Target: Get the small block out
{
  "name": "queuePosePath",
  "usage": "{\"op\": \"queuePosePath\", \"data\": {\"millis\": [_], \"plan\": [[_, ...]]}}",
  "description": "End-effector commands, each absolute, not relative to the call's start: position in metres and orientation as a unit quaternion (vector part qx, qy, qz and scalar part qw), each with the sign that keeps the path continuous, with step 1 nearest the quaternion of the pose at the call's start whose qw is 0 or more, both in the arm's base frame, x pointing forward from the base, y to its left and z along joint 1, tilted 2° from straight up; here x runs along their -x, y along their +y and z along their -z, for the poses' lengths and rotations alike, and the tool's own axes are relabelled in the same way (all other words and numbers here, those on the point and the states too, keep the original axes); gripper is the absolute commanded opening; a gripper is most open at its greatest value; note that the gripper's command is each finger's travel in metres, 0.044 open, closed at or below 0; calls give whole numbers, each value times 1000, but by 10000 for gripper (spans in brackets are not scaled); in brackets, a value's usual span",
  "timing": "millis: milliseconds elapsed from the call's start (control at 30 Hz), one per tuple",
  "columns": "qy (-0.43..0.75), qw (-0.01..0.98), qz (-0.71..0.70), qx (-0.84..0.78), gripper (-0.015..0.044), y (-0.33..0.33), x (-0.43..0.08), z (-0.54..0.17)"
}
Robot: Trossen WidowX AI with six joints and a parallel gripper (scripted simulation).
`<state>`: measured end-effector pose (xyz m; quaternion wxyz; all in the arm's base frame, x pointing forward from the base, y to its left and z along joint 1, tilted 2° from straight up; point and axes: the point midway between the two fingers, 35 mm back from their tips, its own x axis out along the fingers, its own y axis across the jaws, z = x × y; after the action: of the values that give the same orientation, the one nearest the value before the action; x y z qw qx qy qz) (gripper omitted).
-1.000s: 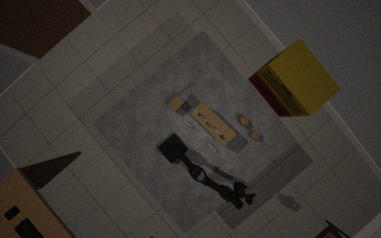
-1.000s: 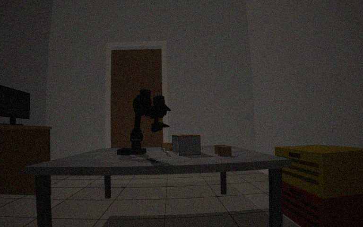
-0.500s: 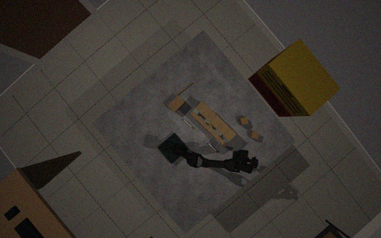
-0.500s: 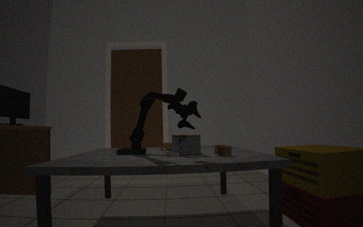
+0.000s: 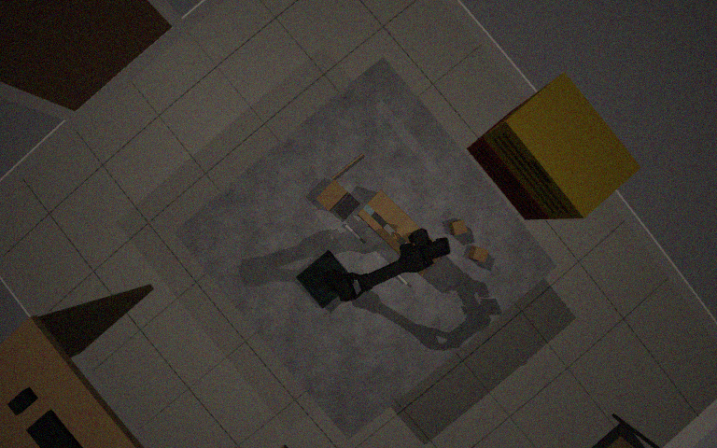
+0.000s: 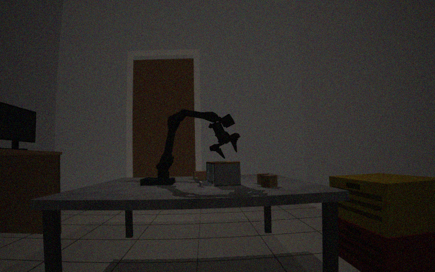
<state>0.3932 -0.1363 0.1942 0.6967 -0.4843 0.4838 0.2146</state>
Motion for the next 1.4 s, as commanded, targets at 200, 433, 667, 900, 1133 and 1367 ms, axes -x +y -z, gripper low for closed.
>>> {"op": "queuePosePath", "data": {"millis": [200,433,667,900,1133,1367], "plan": [[535,503,-365,572,400,-15,-314,-177],[536,408,-409,616,400,12,-277,-177],[536,408,-409,616,400,12,-278,-173],[536,408,-409,616,400,12,-281,-162],[536,408,-409,616,400,11,-283,-150],[536,408,-408,616,400,10,-284,-139]]}}
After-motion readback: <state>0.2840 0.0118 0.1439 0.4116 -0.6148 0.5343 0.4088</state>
